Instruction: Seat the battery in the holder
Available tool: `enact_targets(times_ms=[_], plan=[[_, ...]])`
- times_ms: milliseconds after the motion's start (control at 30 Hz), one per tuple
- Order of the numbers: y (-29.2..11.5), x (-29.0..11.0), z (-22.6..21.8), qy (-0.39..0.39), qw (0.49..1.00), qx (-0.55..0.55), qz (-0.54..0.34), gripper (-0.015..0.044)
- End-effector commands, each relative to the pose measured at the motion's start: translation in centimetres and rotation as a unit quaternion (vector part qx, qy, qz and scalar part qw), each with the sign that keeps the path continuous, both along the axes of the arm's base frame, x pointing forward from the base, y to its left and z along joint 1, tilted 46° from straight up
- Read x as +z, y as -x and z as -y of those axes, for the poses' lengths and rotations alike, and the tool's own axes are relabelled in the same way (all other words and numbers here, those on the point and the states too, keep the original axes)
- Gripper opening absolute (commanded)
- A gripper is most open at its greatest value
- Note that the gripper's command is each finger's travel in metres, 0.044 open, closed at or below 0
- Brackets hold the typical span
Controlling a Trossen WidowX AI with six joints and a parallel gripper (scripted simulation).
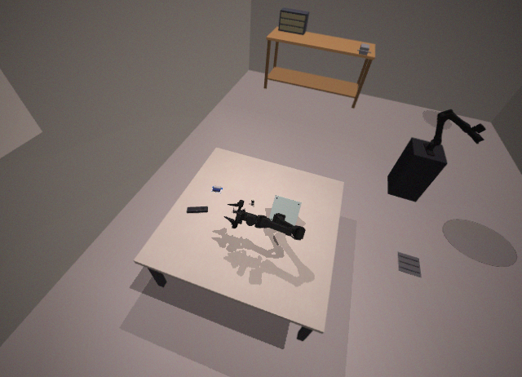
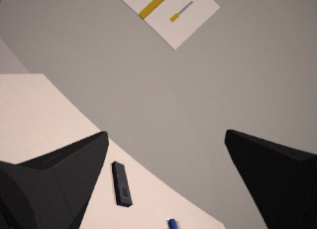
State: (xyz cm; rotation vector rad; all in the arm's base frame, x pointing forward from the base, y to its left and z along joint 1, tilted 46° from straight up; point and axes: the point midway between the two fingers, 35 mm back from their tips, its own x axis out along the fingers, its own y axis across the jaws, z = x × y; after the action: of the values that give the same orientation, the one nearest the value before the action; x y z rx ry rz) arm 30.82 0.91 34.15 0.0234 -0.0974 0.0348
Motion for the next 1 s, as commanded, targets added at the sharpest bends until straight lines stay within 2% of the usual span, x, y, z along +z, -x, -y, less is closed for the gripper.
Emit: enact_targets(times_ms=[0, 67, 233, 467, 733, 900, 967], plan=[[-0.2, -0.2, 0.1, 0.002, 1.000, 0.000, -0.006, 0.0374], [-1.6, -2.1, 0.6, 0.013, 0.998, -0.002, -0.058, 0.0321], [-5.0, -10.0, 3.2, 0.030, 0.968, 0.004, -0.250, 0.0190], [-5.0, -20.3, 6.9, -0.022, 0.872, 0.040, -0.487, 0.0006], [-0.9, -28.4, 9.6, -0.177, 0.712, 0.109, -0.670, 0.0000], [1.9, -31.0, 10.4, -0.310, 0.597, 0.156, -0.723, 0.0000], [2.5, -31.4, 10.7, -0.347, 0.566, 0.168, -0.729, 0.0000]])
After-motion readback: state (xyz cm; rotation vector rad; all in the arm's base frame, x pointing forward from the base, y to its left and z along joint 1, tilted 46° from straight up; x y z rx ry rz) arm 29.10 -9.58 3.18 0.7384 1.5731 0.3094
